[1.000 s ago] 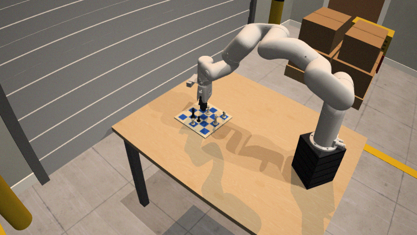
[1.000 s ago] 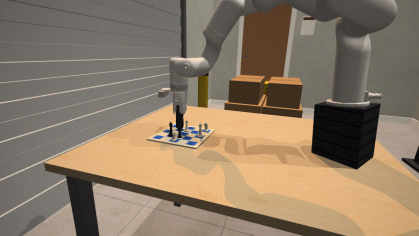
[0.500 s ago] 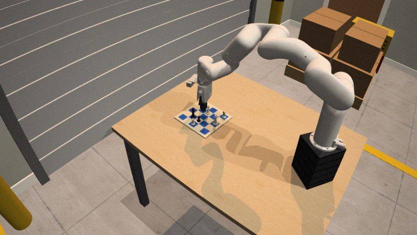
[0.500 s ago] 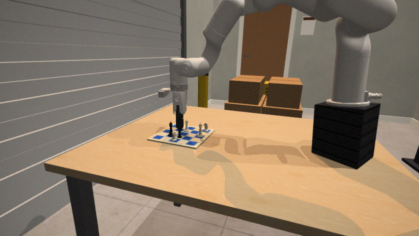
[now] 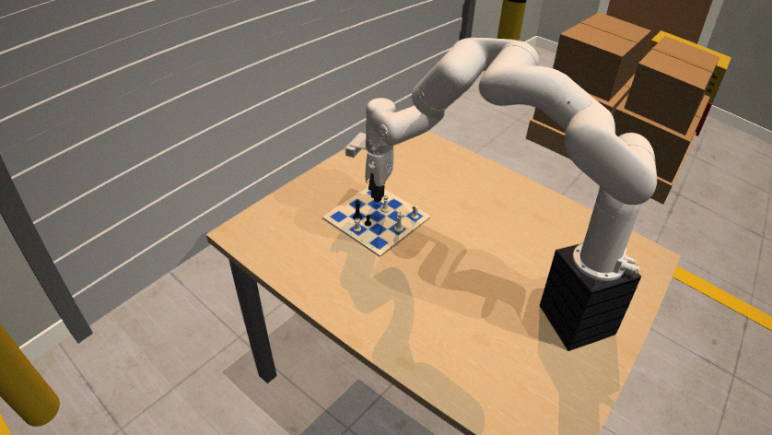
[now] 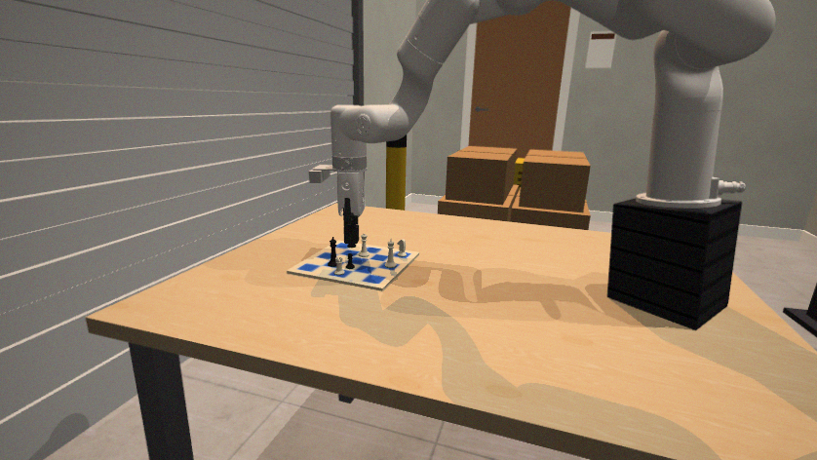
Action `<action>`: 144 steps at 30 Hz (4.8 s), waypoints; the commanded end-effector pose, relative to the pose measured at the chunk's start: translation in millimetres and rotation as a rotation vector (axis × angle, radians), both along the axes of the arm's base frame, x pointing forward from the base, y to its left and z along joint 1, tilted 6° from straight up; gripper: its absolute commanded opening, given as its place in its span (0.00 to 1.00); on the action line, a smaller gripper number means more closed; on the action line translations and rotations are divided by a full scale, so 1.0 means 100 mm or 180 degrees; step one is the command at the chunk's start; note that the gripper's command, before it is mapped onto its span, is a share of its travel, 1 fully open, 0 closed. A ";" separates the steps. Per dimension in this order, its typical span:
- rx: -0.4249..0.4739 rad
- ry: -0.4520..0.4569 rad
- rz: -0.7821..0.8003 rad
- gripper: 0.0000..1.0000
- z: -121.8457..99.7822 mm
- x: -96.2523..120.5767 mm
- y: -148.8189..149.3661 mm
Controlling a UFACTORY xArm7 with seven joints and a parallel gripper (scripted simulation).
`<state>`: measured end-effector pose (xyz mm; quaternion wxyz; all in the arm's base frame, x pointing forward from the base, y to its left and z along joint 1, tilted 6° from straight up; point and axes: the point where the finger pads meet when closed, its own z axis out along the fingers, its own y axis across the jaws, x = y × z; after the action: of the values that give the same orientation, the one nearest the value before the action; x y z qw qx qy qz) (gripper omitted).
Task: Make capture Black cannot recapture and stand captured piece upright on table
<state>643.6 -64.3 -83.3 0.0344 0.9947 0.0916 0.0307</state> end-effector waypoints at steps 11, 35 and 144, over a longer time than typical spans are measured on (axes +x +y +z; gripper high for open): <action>-0.0003 -0.0034 0.0003 0.00 0.83 -0.02 0.05; 0.0046 -0.0089 -0.0553 0.00 0.75 -0.97 0.23; 0.0064 -0.0092 -0.0907 0.00 -0.30 -1.69 0.26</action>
<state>472.5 -38.1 -114.9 0.0299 0.9975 -0.0513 0.0388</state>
